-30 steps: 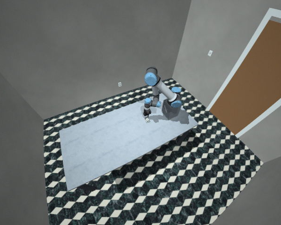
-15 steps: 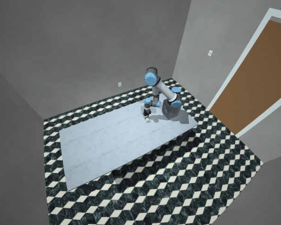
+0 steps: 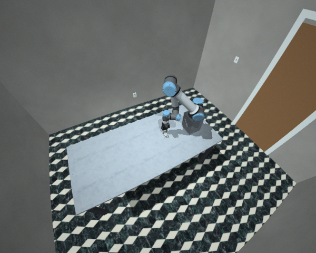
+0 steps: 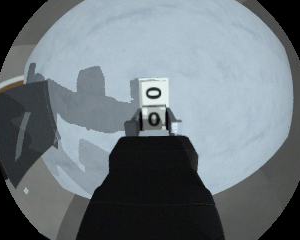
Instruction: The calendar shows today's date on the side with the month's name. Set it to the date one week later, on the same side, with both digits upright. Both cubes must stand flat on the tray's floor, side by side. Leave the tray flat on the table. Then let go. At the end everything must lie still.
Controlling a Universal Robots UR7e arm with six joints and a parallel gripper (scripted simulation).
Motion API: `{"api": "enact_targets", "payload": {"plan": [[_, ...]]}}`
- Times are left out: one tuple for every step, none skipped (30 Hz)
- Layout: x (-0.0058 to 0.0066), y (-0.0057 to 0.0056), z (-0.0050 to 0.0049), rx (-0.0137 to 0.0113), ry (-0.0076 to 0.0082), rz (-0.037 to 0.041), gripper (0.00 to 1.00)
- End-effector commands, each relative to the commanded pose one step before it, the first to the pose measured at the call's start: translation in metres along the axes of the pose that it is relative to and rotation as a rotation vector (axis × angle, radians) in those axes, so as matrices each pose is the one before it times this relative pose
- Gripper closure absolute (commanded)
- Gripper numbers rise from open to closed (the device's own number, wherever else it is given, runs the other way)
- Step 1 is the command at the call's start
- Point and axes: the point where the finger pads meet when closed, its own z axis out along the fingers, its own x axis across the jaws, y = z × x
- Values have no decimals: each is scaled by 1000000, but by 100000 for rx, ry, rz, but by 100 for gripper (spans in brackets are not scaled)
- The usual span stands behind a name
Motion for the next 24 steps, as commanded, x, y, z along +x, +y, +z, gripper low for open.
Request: {"api": "enact_targets", "payload": {"plan": [[353, 134, -288, -46, 109, -3, 40], [0, 0, 0, 0, 0, 0, 40], [0, 0, 0, 0, 0, 0, 40], [0, 0, 0, 0, 0, 0, 40], [0, 0, 0, 0, 0, 0, 40], [0, 0, 0, 0, 0, 0, 40], [0, 0, 0, 0, 0, 0, 40], [0, 0, 0, 0, 0, 0, 40], [0, 0, 0, 0, 0, 0, 40], [0, 0, 0, 0, 0, 0, 40], [0, 0, 0, 0, 0, 0, 40], [0, 0, 0, 0, 0, 0, 34], [0, 0, 0, 0, 0, 0, 34], [0, 0, 0, 0, 0, 0, 34], [0, 0, 0, 0, 0, 0, 34], [0, 0, 0, 0, 0, 0, 34], [0, 0, 0, 0, 0, 0, 28], [0, 0, 0, 0, 0, 0, 28], [0, 0, 0, 0, 0, 0, 28], [0, 0, 0, 0, 0, 0, 22], [0, 0, 0, 0, 0, 0, 22], [0, 0, 0, 0, 0, 0, 22], [0, 0, 0, 0, 0, 0, 16], [0, 0, 0, 0, 0, 0, 16]]}}
